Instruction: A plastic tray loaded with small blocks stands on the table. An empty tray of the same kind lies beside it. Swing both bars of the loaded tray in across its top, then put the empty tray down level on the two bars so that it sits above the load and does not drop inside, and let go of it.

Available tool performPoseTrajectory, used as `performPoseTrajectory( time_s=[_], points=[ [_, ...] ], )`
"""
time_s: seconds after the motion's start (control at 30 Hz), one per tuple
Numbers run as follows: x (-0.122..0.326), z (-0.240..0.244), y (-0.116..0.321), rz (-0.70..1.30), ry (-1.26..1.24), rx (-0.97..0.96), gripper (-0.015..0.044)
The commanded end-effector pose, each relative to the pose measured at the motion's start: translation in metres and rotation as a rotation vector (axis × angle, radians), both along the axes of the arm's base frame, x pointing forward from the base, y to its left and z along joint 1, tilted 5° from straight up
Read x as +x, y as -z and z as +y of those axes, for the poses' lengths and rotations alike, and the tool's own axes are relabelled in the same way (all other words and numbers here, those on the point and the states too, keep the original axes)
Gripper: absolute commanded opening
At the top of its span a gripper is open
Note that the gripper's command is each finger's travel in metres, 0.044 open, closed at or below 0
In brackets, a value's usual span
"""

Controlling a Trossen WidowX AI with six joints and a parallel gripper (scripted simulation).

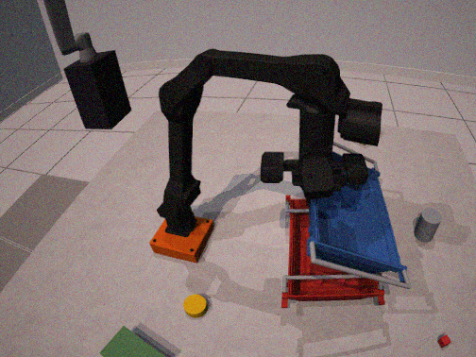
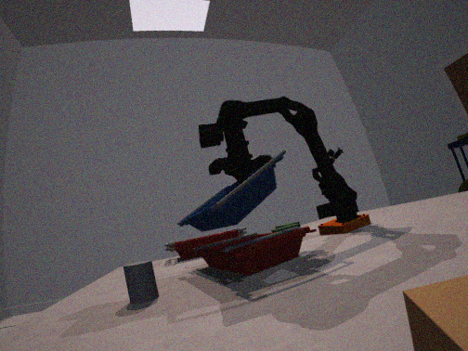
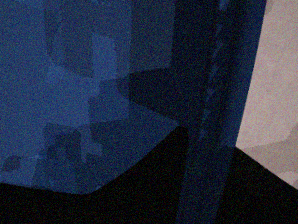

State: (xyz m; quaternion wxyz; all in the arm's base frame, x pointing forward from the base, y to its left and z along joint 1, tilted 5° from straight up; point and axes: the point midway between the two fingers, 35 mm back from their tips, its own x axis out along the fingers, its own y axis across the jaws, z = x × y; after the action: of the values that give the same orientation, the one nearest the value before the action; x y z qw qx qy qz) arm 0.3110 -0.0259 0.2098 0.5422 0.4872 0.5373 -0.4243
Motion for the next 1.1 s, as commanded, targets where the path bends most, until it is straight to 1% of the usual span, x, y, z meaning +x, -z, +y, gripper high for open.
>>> performPoseTrajectory(
  time_s=[0.0, 0.53, 1.07],
  points=[
    [0.001, 0.001, -0.002, -0.014, -0.003, 0.003, 0.0],
    [0.001, 0.001, -0.002, -0.014, -0.003, 0.003, 0.0],
    [0.003, 0.002, 0.017, -0.015, -0.003, 0.003, 0.0]
  ],
)
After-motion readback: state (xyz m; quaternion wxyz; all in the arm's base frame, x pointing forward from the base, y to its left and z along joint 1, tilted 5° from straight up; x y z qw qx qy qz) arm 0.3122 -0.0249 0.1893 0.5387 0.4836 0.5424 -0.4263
